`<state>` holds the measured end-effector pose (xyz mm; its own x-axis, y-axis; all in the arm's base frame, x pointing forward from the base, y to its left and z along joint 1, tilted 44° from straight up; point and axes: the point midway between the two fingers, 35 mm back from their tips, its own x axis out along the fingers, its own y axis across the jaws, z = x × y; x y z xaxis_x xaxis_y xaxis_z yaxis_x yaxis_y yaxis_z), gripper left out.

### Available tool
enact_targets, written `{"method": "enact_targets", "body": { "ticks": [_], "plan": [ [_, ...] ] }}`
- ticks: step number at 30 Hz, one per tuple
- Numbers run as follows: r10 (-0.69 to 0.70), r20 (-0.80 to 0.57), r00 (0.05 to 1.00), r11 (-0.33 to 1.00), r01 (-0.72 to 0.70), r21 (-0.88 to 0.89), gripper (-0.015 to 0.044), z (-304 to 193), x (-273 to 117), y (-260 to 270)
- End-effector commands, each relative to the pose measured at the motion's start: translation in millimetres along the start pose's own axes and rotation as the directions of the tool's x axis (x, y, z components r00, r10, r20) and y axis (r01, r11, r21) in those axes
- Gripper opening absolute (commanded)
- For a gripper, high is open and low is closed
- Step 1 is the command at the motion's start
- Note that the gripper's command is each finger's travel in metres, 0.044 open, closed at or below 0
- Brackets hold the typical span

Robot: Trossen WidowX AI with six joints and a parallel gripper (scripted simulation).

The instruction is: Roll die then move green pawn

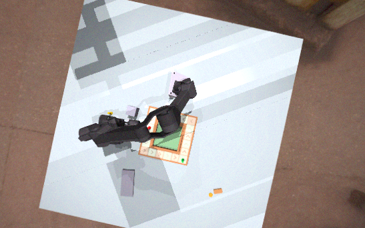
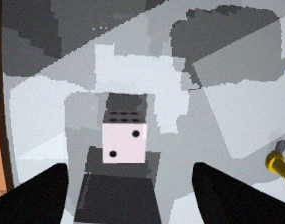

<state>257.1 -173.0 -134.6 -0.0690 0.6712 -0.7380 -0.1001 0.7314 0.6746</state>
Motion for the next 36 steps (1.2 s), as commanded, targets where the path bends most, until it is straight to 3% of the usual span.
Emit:
{"method": "enact_targets", "body": {
  "ticks": [1,29,36],
  "plan": [
    [0.009,0.004,1.0,1.0,-0.009,0.008,0.0275,-2.1,9.9,0.9],
    [0.01,0.005,1.0,1.0,-0.01,0.007,0.0275,-2.6,52.4,2.5],
    [0.01,0.005,1.0,1.0,-0.01,0.007,0.0111,-2.6,52.4,2.5]
  ]
}}
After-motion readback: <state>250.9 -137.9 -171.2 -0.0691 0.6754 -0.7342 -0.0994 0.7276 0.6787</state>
